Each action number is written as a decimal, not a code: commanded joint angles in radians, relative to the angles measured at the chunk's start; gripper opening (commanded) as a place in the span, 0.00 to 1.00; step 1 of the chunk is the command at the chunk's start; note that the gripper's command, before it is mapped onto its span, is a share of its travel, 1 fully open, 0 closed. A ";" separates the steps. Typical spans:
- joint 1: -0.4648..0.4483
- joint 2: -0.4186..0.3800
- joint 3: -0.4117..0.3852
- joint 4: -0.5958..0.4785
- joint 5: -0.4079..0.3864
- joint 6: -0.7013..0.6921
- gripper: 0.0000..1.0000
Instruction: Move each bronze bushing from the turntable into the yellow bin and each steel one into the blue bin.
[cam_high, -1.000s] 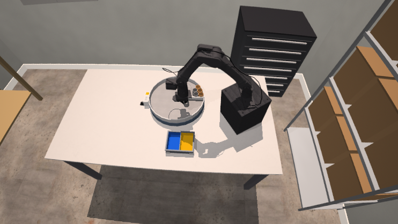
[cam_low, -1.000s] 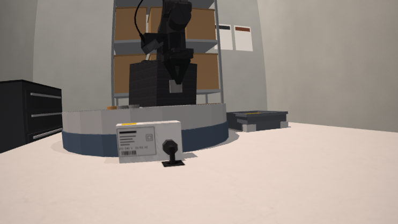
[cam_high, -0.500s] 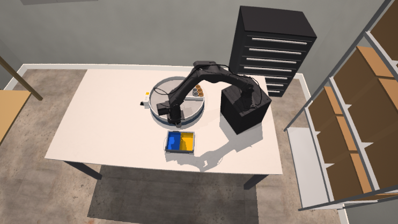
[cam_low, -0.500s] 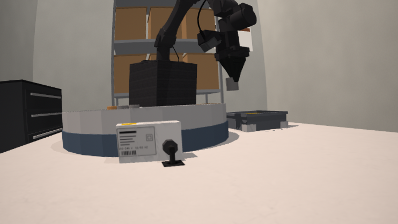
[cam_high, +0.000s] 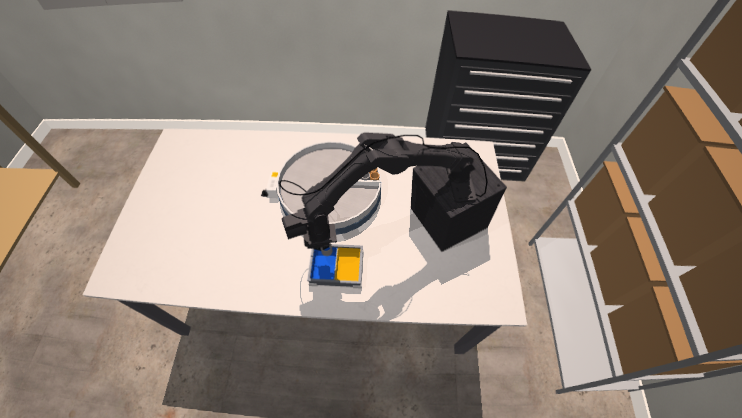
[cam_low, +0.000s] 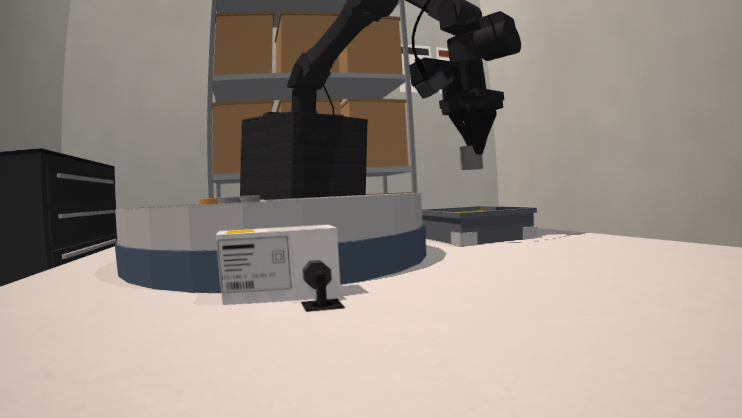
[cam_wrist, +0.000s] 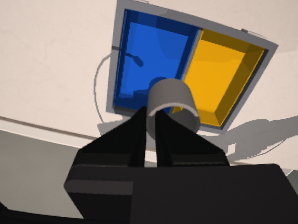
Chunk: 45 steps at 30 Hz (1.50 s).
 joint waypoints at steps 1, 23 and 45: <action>0.005 0.004 0.041 -0.059 0.017 0.030 0.00; 0.020 0.050 0.149 -0.121 0.019 0.051 0.00; 0.020 0.050 0.149 -0.121 0.019 0.051 0.00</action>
